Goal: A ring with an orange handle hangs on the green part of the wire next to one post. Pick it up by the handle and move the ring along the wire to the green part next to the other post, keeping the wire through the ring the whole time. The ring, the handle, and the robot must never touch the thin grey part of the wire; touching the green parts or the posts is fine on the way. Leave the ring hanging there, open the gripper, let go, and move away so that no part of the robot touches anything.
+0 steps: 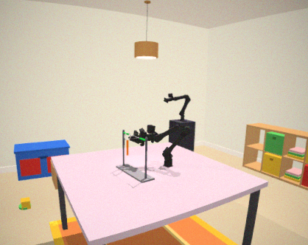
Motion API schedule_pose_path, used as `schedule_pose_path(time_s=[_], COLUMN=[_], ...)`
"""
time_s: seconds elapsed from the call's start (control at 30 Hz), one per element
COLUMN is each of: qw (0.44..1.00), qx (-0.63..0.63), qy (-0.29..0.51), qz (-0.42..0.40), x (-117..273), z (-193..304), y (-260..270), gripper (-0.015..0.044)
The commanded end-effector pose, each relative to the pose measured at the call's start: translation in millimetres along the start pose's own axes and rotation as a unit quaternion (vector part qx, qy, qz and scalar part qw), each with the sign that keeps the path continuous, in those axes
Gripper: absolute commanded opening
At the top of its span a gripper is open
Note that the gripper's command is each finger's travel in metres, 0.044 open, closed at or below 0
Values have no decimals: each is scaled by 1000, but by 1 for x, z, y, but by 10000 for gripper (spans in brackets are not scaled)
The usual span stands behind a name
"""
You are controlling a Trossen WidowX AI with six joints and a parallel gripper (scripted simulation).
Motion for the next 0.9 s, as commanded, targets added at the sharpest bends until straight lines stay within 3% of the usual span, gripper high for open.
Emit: schedule_pose_path(time_s=[0.0, 0.2, 0.4, 0.87], qw=[998, 988, 984, 987], qx=[-30, -97, -116, -108], qy=[31, 55, 56, 16], qz=[-49, -109, -121, -119], x=[15, 46, 54, 5], z=[43, 89, 97, 60], y=[21, 60, 70, 61], gripper=[160, 160, 160, 160])
Point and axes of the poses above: the point midway between the two fingers, 35 mm back from their tips, its own x axis back along the fingers, its own y axis across the jaws, z = x × y, the point moved 7 cm from there along x, back along the fingers, and after that the axes turned 13 degrees about x, right-handed, at the moved point
